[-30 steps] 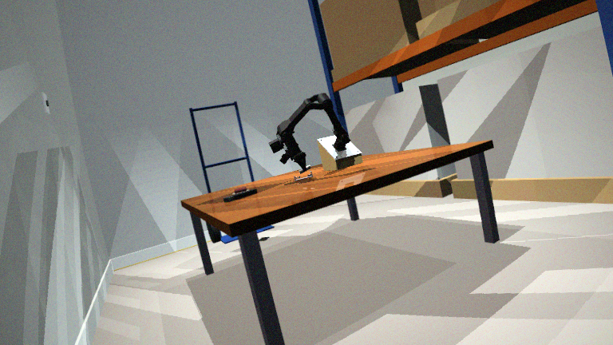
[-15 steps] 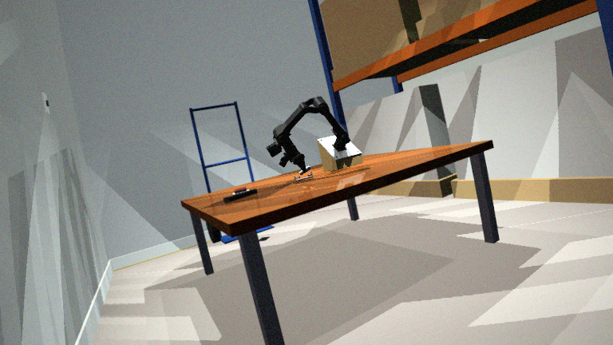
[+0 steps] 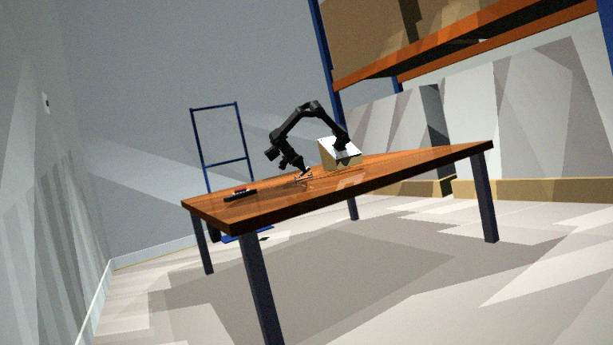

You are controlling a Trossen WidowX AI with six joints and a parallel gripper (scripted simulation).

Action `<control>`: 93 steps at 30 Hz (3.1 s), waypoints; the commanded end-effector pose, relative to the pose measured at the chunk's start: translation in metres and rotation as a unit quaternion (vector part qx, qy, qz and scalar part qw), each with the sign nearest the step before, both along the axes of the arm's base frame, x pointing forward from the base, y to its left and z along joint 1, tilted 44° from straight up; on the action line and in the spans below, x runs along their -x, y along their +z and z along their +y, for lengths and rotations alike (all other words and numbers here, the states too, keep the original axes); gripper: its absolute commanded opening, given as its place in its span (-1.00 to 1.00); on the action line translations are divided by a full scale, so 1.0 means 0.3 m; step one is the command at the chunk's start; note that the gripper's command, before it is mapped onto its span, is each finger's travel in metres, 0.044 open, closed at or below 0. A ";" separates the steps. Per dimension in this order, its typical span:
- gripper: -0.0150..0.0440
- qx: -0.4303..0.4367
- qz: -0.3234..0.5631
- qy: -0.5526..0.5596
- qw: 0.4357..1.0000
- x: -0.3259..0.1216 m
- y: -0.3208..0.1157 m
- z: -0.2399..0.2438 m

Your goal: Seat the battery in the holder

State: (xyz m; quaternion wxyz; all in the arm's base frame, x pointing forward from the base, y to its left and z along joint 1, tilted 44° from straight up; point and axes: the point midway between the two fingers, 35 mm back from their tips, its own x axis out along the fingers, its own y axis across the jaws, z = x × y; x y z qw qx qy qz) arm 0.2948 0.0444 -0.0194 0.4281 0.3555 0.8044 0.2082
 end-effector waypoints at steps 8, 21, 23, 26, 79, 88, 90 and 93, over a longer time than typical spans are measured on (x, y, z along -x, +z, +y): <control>-0.28 -0.011 0.017 0.023 1.000 -0.005 -0.013 0.010; -0.28 -0.012 0.016 0.023 1.000 -0.031 -0.023 0.006; -0.28 -0.012 0.016 0.023 1.000 -0.035 -0.024 0.006; -0.28 -0.013 0.016 0.023 1.000 -0.040 -0.026 0.004; -0.28 0.023 -0.017 -0.003 1.000 -0.068 -0.050 0.003; -0.28 0.035 -0.029 -0.014 0.999 -0.064 -0.053 0.006; -0.28 0.037 -0.031 -0.017 0.999 -0.063 -0.053 0.007; -0.28 0.041 -0.035 -0.020 0.998 -0.062 -0.054 0.008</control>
